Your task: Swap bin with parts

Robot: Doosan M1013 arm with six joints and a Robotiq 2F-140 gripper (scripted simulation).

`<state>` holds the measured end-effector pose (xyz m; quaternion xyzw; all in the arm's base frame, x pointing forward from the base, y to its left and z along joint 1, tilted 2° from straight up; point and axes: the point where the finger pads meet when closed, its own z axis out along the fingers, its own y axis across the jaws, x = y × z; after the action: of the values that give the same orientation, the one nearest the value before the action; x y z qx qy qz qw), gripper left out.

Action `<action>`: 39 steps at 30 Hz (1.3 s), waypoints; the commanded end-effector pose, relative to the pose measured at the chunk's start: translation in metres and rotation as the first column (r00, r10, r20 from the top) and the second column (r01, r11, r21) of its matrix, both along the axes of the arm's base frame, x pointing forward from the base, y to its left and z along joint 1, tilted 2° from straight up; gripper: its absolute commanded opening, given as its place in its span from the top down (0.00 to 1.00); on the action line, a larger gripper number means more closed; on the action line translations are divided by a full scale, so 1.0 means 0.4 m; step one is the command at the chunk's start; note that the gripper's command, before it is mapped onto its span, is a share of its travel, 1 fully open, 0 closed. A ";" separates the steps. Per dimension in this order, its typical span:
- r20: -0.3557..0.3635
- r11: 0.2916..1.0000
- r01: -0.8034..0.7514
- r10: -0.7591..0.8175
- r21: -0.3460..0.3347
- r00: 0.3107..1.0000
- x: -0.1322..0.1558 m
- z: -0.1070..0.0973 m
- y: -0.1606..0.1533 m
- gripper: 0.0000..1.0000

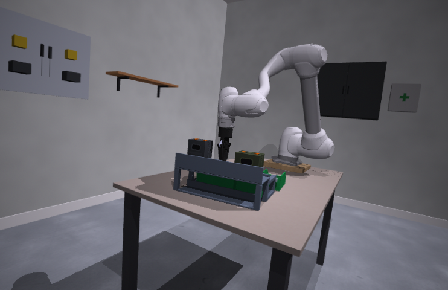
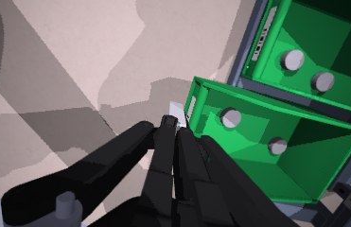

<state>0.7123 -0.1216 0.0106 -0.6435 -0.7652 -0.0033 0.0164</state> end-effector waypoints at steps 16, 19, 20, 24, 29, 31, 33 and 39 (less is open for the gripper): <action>0.000 1.000 0.000 0.000 0.000 1.000 0.010 0.000 0.002 0.90; 0.000 1.000 0.000 0.000 0.000 1.000 0.016 0.000 0.003 0.90; 0.000 1.000 0.000 0.000 0.000 1.000 0.019 0.000 0.003 0.90; 0.000 1.000 0.000 0.000 0.000 1.000 0.024 0.000 0.004 0.90; 0.000 1.000 0.000 0.000 0.000 1.000 0.038 0.000 0.007 0.90; 0.000 1.000 0.000 0.000 0.000 1.000 0.045 0.000 0.008 0.90; 0.000 1.000 0.000 0.000 0.000 1.000 0.052 0.000 0.009 0.90; 0.000 1.000 0.000 0.000 0.000 1.000 0.074 -0.001 0.013 0.90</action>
<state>0.7373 -0.1172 0.0102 -0.6435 -0.7652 -0.0033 0.0164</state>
